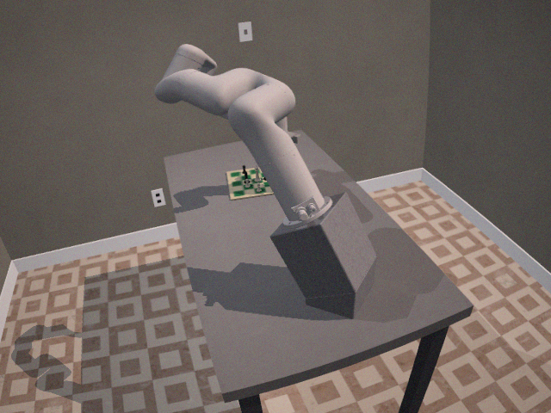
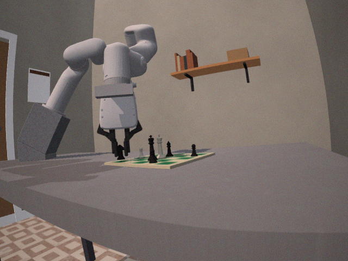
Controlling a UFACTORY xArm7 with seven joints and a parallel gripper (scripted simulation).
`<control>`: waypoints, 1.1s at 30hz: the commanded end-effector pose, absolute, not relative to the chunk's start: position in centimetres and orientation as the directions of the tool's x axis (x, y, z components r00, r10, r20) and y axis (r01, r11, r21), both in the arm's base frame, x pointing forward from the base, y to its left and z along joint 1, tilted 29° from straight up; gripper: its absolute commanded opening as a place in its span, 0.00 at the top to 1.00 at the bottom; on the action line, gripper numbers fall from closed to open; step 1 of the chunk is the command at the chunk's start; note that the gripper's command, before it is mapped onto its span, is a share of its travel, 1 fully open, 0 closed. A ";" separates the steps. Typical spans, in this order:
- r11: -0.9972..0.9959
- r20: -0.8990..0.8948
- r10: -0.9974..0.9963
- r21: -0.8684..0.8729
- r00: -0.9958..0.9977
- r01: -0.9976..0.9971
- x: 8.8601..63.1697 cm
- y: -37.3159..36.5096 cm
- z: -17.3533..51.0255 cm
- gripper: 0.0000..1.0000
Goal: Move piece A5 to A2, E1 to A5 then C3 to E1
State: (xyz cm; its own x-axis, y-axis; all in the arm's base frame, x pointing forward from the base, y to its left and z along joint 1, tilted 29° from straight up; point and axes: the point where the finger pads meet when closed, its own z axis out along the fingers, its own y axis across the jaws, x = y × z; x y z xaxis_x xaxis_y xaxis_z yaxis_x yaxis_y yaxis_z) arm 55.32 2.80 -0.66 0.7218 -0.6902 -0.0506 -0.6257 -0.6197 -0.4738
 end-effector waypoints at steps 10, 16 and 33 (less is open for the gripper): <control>-0.618 -0.048 -0.692 -0.475 0.720 -0.626 55.5 2.7 -0.7 1.00; -0.618 -0.048 -0.692 -0.475 0.720 -0.626 55.6 2.8 -0.9 1.00; -0.618 -0.048 -0.692 -0.475 0.720 -0.626 55.6 2.8 -0.9 1.00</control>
